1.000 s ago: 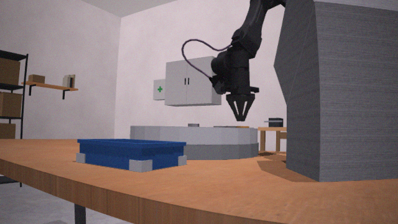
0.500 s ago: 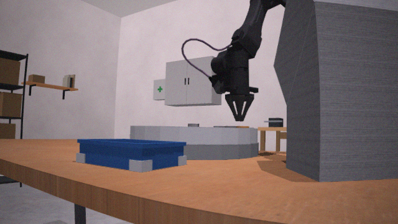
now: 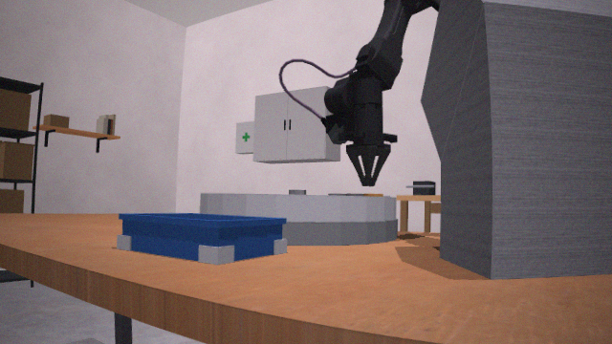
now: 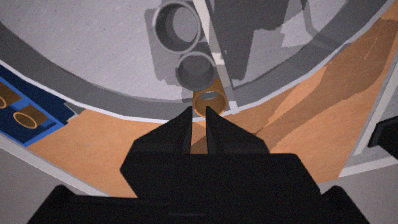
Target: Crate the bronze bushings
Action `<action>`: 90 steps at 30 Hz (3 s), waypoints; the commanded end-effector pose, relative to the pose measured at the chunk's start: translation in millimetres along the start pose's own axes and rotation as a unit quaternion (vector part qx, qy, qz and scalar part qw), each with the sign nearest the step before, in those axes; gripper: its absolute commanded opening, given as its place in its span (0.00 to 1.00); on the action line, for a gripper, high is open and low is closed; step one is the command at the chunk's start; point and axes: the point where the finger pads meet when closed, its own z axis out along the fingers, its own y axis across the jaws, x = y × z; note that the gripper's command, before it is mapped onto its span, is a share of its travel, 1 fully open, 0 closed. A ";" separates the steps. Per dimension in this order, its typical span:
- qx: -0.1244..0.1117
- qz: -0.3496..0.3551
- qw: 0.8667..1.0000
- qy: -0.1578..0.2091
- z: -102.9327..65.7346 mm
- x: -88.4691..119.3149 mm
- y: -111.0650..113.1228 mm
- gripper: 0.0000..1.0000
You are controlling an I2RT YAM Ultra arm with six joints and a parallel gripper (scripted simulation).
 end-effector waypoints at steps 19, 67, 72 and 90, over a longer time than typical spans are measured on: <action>-0.005 -0.002 1.000 -0.012 -2.0 -1.5 8.0 0.15; -0.005 0.000 1.000 -0.015 -2.2 -3.9 7.9 0.15; -0.005 0.000 1.000 -0.015 -2.2 -3.9 7.9 0.15; -0.005 0.000 1.000 -0.014 -1.7 -3.6 8.2 0.15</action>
